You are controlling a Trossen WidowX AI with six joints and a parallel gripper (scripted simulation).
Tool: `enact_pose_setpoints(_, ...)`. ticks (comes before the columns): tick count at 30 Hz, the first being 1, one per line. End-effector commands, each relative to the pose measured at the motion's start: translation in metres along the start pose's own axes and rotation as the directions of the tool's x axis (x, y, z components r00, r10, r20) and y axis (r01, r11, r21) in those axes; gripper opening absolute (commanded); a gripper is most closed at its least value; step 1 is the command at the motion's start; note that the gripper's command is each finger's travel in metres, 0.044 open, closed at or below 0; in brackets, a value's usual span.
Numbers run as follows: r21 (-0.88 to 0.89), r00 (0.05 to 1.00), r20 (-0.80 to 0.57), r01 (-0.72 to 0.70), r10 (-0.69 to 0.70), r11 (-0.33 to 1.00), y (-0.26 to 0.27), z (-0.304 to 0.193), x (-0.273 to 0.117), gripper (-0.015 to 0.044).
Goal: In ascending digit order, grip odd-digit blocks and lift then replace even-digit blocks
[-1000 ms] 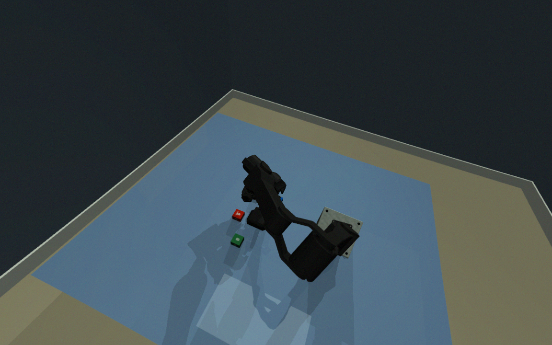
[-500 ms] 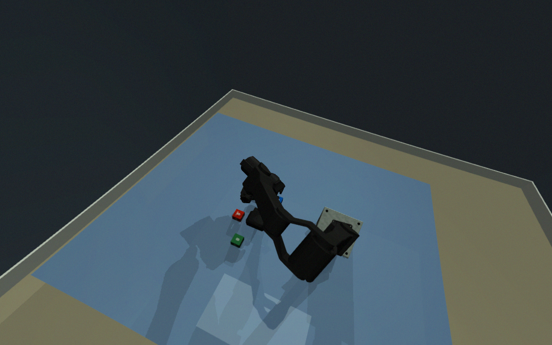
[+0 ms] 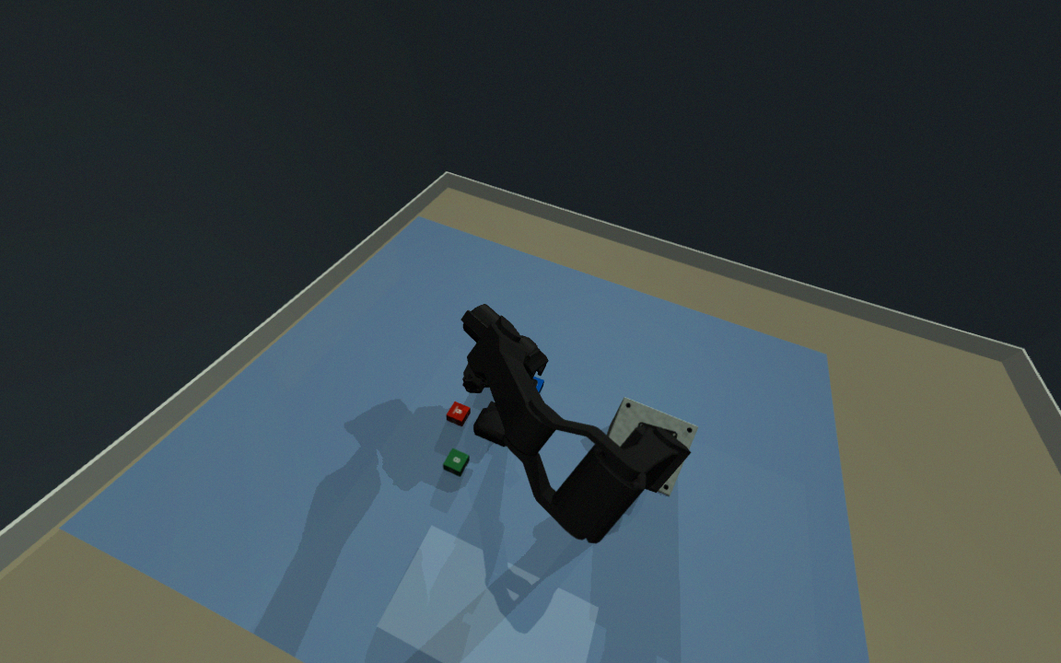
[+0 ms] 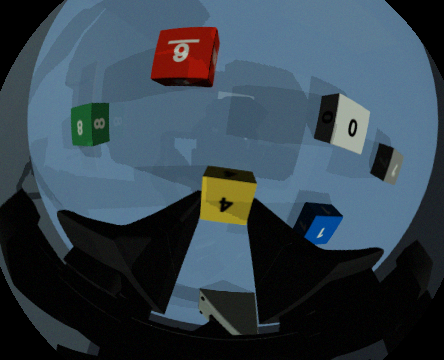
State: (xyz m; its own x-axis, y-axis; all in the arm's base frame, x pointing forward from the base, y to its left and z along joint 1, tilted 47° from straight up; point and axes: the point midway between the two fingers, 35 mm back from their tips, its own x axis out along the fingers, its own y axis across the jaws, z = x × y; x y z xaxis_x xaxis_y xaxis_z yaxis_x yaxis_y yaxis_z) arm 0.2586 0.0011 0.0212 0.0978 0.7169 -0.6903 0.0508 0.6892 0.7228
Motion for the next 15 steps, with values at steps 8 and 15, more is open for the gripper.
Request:
enact_pose_setpoints(8,0.008,1.000,0.000,-0.006,0.006,1.000,0.000,-0.001,0.001,0.0383)
enact_pose_setpoints(15,0.008,1.000,0.000,-0.005,0.005,1.000,0.000,-0.001,-0.035,0.0400)
